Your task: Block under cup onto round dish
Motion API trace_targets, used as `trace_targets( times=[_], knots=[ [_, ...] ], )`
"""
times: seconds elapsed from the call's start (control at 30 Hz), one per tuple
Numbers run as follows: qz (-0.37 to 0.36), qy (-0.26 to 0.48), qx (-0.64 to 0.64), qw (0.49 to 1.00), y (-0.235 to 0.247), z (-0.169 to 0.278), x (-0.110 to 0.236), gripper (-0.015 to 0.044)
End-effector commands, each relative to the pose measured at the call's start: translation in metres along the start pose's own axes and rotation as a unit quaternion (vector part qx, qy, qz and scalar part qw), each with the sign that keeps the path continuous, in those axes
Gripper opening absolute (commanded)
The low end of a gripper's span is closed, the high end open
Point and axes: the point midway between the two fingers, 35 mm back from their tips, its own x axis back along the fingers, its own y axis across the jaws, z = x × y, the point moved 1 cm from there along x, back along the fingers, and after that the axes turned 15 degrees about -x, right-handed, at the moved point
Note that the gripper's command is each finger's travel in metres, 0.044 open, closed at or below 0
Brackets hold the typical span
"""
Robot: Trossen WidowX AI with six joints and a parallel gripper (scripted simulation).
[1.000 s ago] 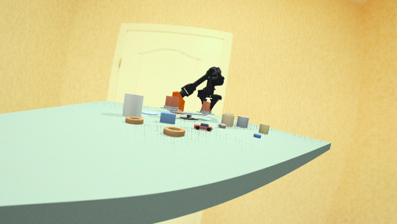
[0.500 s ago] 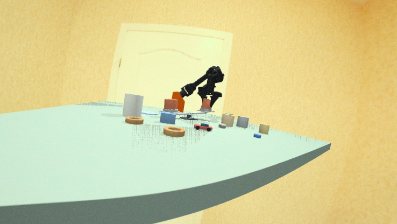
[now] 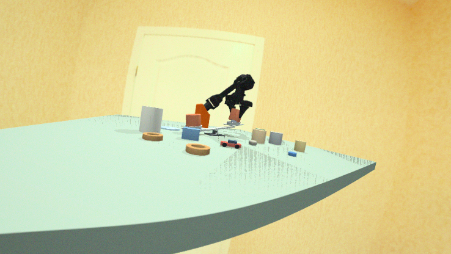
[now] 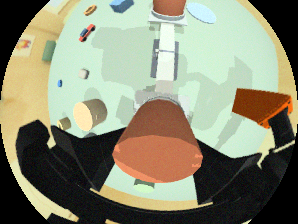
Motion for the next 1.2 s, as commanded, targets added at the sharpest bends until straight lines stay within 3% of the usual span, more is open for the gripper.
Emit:
trace_targets(
  times=[0.0, 1.17],
  knots=[
    [-0.010, 0.003, 0.007, 1.000, 0.003, 0.003, 0.010, 0.0000],
    [-0.008, 0.006, 0.007, 1.000, -0.004, 0.003, 0.054, 0.0000]
  ],
)
